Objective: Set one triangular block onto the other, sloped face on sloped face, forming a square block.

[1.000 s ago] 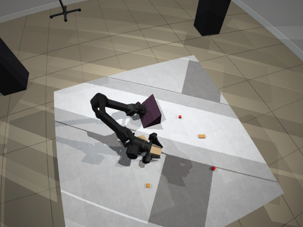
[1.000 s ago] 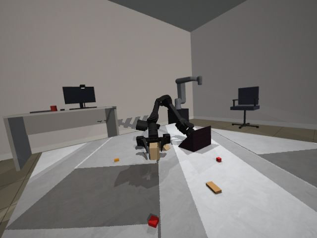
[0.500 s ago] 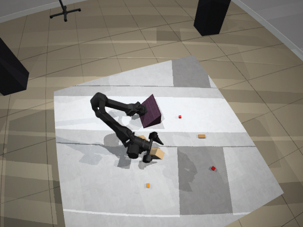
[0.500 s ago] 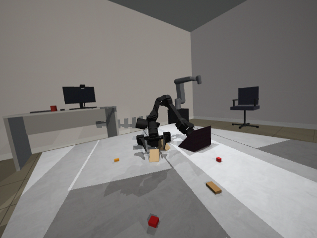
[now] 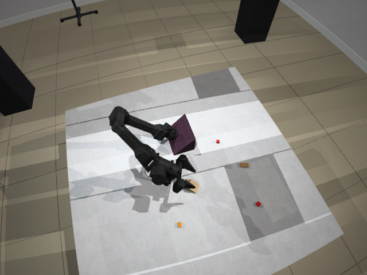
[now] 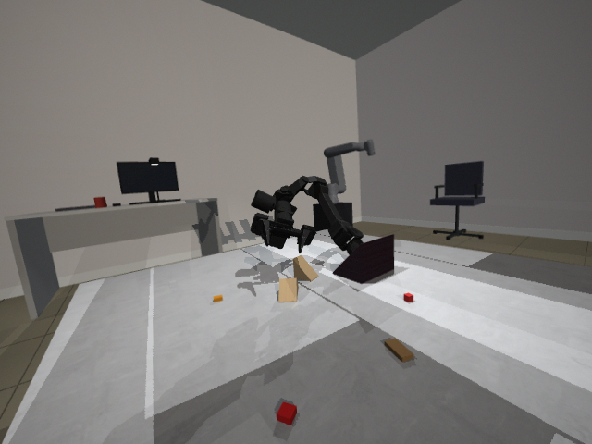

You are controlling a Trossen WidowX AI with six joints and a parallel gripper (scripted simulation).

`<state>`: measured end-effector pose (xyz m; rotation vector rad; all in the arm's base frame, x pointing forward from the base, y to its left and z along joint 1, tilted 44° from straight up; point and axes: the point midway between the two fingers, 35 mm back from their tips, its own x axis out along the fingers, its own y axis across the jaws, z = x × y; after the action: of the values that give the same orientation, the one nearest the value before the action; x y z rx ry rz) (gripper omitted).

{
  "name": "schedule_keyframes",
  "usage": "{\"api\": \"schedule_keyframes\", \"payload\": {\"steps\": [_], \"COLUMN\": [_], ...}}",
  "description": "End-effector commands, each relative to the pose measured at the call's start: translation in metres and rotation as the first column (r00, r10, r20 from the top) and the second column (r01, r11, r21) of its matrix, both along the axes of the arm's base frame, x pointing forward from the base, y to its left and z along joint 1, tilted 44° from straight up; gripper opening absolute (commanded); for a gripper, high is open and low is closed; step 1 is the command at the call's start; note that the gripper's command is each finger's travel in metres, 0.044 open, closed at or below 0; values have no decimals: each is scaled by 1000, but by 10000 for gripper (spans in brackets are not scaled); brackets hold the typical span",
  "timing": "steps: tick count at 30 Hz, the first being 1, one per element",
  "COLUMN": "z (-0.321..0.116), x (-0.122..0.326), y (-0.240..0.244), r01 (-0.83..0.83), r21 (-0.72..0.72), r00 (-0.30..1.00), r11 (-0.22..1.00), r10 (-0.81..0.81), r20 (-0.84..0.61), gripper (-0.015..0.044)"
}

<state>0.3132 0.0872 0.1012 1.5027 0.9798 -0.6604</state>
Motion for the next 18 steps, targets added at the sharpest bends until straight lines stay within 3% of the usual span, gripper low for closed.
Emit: {"api": "schedule_keyframes", "payload": {"steps": [1, 5, 10, 14, 18], "z": [1, 2, 3, 4, 5], "x": [-6, -12, -21, -28, -35], "y": [-14, -25, -40, -51, -62], "r01": [-258, -505, -703, -750, -701], "r21": [-214, -426, -611, -662, -625], "r00": [962, 832, 567, 303, 59], "r11": [942, 751, 363, -11, -343], "r10": [272, 554, 805, 884, 846], "r20": [36, -10, -174, -357, -530], "gripper": [440, 440, 440, 440, 440]}}
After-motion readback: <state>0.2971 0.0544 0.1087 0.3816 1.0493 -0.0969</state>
